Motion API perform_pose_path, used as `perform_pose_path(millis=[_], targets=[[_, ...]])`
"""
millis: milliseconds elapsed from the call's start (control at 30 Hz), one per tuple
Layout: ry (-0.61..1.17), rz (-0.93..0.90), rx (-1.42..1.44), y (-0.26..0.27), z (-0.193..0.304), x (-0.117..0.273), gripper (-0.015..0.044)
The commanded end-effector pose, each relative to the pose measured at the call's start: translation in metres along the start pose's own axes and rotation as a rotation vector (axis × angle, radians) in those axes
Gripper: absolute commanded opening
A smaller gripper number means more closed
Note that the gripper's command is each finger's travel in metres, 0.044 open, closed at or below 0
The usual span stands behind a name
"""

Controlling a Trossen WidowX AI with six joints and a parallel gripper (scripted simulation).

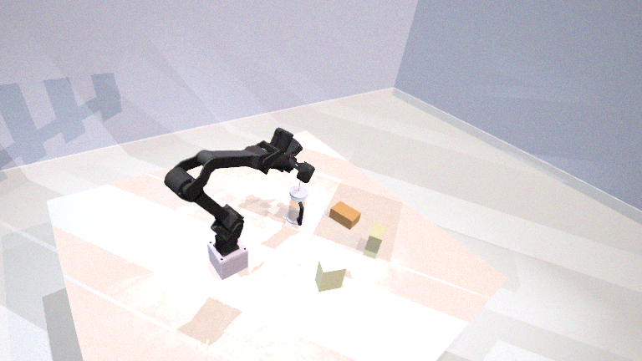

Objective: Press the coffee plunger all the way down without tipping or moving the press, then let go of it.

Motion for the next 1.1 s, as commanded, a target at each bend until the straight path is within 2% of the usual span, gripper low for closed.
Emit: perform_pose_path(millis=[0, 100, 1067], targets=[[-0.001, 0.003, 0.005, 0.0, 0.0, -0.001, 0.0204], [-0.001, 0.003, 0.005, 0.0, 0.0, -0.001, 0.0125], [-0.001, 0.003, 0.005, 0.003, 0.02, -0.02, 0.0123]])
Point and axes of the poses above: the point midway between the two fingers, 35 mm back from their tips, its own x axis back along the fingers, its own y axis across the jaws, z = x × y, the point moved 1 cm from there along x, back along the fingers, and after that the axes turned 10 degrees about x, right-handed, at the moved point
